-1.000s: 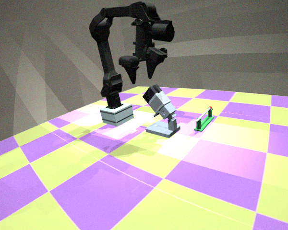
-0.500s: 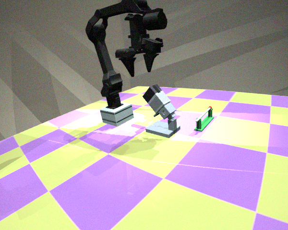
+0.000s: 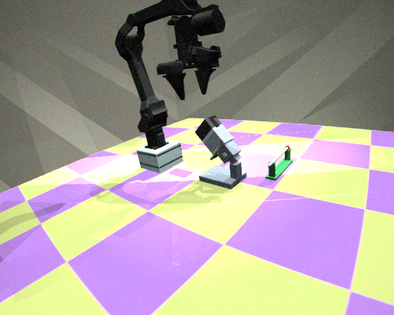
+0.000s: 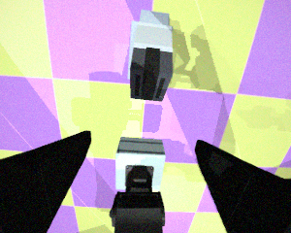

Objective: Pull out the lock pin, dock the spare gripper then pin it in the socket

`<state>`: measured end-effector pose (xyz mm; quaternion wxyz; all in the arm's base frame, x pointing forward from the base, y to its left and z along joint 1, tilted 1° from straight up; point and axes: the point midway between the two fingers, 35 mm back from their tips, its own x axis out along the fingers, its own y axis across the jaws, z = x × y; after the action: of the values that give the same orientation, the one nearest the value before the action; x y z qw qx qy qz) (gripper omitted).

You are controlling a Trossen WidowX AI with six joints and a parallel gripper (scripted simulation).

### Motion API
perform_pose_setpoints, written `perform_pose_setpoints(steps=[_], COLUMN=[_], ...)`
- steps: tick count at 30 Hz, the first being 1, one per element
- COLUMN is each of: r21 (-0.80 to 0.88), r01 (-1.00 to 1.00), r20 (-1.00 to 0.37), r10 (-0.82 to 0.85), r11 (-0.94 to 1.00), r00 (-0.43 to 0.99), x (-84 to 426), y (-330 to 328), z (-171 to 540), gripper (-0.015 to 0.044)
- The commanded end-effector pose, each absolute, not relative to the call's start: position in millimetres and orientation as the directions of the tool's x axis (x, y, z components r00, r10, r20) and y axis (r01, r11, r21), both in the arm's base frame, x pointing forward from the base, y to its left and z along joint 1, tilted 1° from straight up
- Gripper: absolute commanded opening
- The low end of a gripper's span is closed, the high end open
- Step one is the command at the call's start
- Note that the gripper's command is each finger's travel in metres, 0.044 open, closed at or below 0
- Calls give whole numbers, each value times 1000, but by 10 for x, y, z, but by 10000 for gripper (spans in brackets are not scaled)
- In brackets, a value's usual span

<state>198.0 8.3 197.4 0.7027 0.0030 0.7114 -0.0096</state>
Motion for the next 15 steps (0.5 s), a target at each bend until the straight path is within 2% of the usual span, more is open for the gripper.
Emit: perform_pose_setpoints(steps=[1, 7, 15], r21=[-8, -2, -3], r01=[13, 13, 15], r20=[-1000, -1000, -1000], r10=[-8, -2, -3], r11=[1000, 1000, 1000], r00=[-12, -10, -10], x=[2024, 1996, 2029], y=[310, 982, 1217], z=[1978, 1991, 1997], gripper=[335, 180, 180])
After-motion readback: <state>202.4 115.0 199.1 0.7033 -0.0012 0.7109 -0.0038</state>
